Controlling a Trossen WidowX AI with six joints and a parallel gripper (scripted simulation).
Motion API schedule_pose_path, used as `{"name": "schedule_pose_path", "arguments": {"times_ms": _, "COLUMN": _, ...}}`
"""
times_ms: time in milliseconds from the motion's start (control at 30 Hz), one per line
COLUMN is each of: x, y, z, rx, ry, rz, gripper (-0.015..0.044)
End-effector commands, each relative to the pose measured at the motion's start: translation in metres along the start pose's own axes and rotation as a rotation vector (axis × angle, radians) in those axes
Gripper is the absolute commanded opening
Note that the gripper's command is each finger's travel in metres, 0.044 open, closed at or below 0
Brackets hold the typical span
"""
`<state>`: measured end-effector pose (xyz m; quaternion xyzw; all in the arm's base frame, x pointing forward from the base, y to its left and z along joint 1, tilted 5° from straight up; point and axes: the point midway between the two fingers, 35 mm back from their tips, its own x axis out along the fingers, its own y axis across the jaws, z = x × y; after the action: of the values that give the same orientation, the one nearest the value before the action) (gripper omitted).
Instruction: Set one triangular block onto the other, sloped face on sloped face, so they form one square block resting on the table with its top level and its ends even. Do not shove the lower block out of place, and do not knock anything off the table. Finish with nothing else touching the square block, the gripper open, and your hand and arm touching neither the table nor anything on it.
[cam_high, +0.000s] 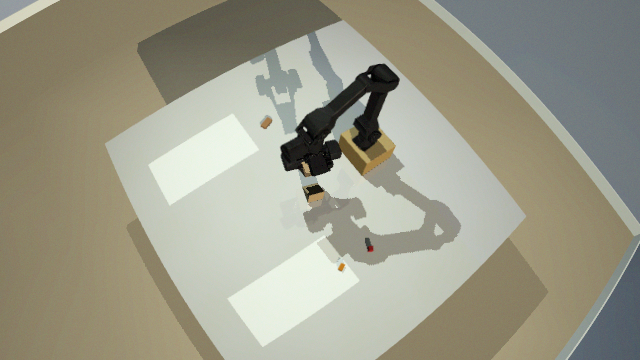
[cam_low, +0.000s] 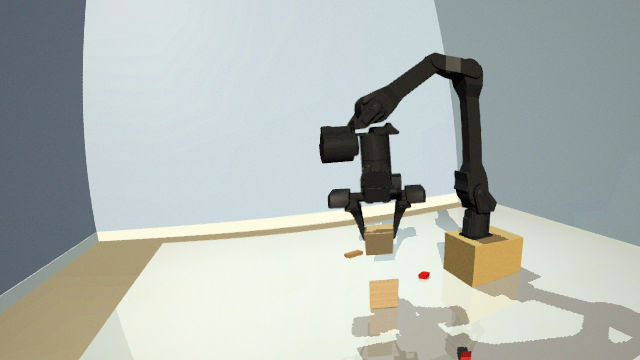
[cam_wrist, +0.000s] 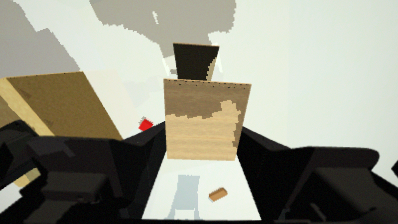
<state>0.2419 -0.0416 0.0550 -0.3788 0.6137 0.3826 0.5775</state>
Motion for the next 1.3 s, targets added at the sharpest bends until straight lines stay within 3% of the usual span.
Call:
{"name": "schedule_pose_path", "arguments": {"times_ms": 0, "x": 0.016, "y": 0.002, "z": 0.007, "rx": 0.004, "ry": -0.004, "rz": 0.004, "gripper": 0.0}}
{"name": "schedule_pose_path", "arguments": {"times_ms": 500, "x": 0.063, "y": 0.008, "z": 0.023, "rx": 0.004, "ry": -0.005, "rz": 0.005, "gripper": 0.0}}
{"name": "schedule_pose_path", "arguments": {"times_ms": 1267, "x": 0.068, "y": 0.008, "z": 0.024, "rx": 0.002, "ry": -0.001, "rz": 0.008, "gripper": 0.0}}
